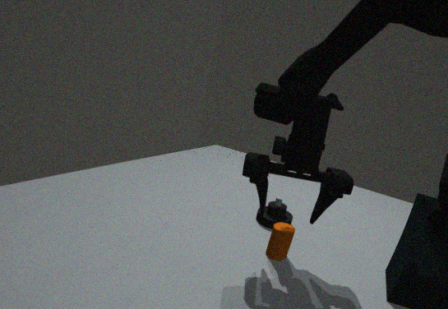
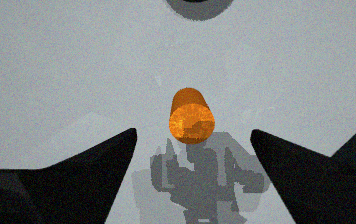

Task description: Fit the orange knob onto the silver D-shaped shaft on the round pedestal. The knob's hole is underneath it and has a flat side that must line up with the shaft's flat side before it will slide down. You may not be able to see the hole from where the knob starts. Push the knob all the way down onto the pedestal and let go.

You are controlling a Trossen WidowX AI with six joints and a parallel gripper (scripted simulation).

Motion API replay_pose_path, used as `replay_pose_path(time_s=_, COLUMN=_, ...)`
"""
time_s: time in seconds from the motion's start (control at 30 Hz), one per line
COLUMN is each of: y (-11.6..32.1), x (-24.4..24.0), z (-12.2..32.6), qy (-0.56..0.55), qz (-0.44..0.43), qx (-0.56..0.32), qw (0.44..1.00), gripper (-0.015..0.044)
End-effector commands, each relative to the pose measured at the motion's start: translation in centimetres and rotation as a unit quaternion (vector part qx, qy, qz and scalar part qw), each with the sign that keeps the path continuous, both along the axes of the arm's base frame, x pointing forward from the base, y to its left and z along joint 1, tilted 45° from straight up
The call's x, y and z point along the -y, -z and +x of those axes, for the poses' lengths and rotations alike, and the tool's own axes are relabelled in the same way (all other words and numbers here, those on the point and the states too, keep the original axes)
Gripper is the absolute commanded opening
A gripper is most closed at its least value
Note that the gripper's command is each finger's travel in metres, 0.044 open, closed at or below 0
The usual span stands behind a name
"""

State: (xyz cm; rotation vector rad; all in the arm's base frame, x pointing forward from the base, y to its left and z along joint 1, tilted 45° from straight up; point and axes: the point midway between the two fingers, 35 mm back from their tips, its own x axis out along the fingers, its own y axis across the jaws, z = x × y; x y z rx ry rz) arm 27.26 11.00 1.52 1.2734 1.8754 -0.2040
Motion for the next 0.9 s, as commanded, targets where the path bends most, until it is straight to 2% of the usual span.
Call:
replay_pose_path(time_s=0.0, y=0.4, x=-0.4, z=-0.1, qy=0.001, qz=0.001, qx=-0.004, qw=1.0, gripper=0.044)
replay_pose_path(time_s=0.87, y=3.4, x=-3.4, z=-0.6, qy=0.001, qz=0.001, qx=-0.004, qw=1.0, gripper=0.044)
